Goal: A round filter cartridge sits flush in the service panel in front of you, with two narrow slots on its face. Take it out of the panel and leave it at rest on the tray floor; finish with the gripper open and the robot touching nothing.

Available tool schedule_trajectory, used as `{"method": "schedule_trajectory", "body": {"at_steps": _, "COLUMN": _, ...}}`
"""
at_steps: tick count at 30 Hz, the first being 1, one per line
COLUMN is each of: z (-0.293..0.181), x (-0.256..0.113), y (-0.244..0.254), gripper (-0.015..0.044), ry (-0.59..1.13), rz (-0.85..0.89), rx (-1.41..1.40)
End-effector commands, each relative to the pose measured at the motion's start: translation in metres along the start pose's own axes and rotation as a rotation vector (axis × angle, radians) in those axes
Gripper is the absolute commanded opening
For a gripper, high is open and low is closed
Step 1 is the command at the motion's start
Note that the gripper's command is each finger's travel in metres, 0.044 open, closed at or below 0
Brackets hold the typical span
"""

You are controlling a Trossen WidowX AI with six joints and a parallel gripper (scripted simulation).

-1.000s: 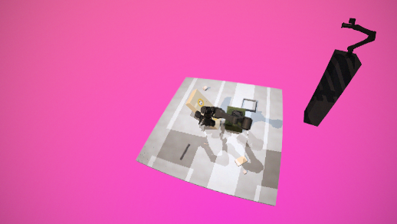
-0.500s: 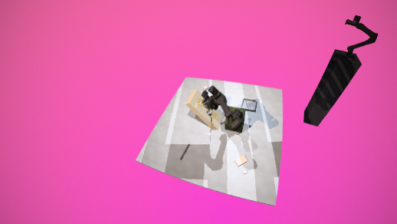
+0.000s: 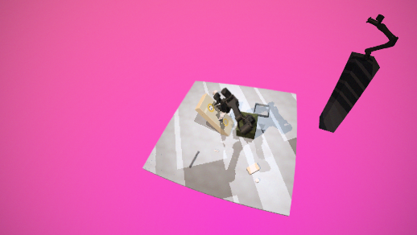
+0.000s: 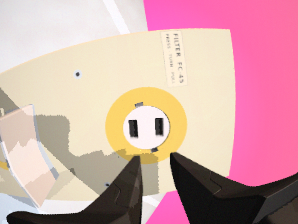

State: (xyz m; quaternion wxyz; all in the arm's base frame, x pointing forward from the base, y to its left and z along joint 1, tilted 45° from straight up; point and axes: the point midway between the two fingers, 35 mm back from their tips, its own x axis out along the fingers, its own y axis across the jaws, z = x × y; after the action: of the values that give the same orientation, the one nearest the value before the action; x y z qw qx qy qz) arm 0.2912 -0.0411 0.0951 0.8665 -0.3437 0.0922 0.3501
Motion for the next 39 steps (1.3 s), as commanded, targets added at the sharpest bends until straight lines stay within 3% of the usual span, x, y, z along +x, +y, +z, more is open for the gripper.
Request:
{"method": "schedule_trajectory", "body": {"at_steps": 1, "z": -0.001, "x": 0.006, "y": 0.0, "gripper": 0.0094, "ry": 0.003, "rz": 0.004, "rx": 0.003}}
{"method": "schedule_trajectory", "body": {"at_steps": 27, "z": 0.001, "x": 0.048, "y": 0.001, "gripper": 0.0094, "ry": -0.003, "rz": -0.003, "rx": 0.004}}
{"method": "schedule_trajectory", "body": {"at_steps": 39, "z": 0.001, "x": 0.049, "y": 0.001, "gripper": 0.0094, "ry": -0.003, "rz": -0.004, "rx": 0.004}}
